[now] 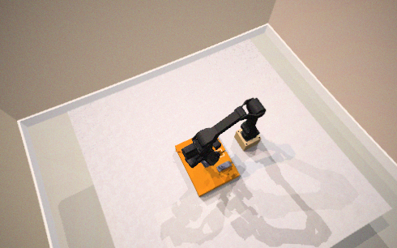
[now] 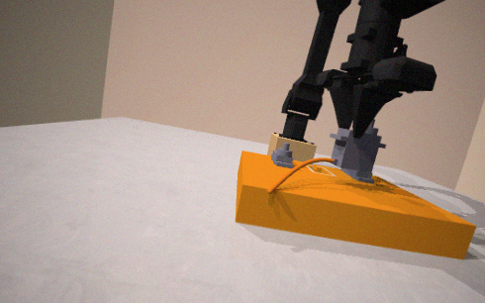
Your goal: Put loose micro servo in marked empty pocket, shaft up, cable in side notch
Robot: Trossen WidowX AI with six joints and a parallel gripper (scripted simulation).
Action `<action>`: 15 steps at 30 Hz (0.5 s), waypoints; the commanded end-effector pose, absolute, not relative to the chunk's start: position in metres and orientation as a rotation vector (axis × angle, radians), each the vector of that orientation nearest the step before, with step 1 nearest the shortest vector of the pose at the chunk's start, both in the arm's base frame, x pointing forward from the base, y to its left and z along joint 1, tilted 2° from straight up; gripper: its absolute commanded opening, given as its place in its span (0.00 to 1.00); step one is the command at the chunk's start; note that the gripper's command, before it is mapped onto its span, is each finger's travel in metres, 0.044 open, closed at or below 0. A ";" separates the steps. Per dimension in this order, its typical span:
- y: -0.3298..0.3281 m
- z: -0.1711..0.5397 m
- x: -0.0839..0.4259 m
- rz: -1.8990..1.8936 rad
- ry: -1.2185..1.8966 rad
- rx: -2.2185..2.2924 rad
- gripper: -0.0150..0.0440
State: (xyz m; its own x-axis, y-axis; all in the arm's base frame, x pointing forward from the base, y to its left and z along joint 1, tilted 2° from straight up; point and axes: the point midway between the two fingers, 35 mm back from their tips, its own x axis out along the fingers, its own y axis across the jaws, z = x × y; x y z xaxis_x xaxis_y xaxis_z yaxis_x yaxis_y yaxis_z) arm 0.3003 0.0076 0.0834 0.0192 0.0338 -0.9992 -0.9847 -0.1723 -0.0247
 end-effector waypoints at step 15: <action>0.008 0.084 0.301 0.880 1.352 -0.852 0.25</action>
State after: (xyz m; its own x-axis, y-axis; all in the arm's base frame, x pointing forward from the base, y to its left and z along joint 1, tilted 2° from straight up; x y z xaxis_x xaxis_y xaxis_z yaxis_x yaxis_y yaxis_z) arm 0.3003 0.0075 0.0834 0.0192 0.0338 -0.9992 -0.9400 0.3412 -0.0065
